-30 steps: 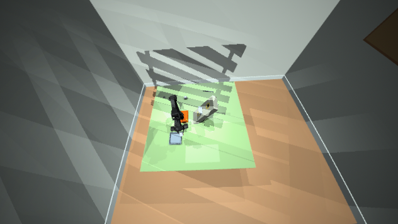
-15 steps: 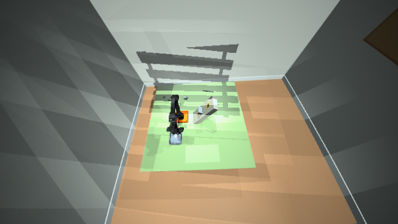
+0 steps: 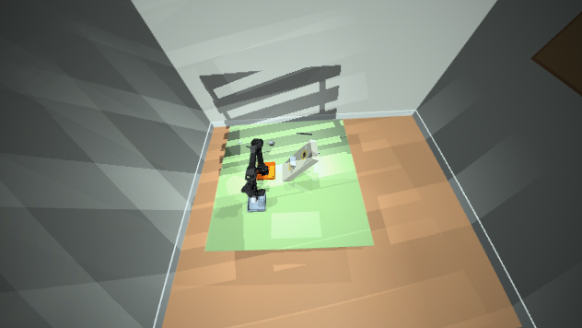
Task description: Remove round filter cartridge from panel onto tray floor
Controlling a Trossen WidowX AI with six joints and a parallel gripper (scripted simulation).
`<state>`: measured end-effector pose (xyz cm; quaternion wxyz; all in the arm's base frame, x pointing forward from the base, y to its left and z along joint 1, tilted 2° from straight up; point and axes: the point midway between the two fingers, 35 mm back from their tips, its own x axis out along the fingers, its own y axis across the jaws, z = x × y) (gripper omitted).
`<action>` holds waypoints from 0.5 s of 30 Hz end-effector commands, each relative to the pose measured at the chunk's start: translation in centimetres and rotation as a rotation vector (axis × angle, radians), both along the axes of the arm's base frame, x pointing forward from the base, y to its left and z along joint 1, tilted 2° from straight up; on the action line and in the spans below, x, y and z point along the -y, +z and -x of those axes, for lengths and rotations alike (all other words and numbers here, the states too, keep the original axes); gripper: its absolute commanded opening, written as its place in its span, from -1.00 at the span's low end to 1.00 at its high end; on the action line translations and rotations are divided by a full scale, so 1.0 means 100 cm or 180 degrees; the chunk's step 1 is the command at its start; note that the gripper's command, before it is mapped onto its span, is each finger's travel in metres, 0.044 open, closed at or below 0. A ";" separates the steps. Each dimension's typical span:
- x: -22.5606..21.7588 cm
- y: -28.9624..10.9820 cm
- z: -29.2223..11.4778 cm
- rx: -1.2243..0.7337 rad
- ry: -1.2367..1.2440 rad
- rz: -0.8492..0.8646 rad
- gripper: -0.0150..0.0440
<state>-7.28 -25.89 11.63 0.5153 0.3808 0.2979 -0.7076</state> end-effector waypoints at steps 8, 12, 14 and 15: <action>0.001 -0.047 0.002 0.0007 0.0009 -0.0011 -0.49; -0.001 -0.061 0.002 0.0007 0.0009 -0.0012 -0.49; -0.002 -0.062 0.002 0.0007 0.0009 -0.0012 -0.49; -0.003 -0.060 0.002 0.0014 -0.0010 -0.0048 -0.40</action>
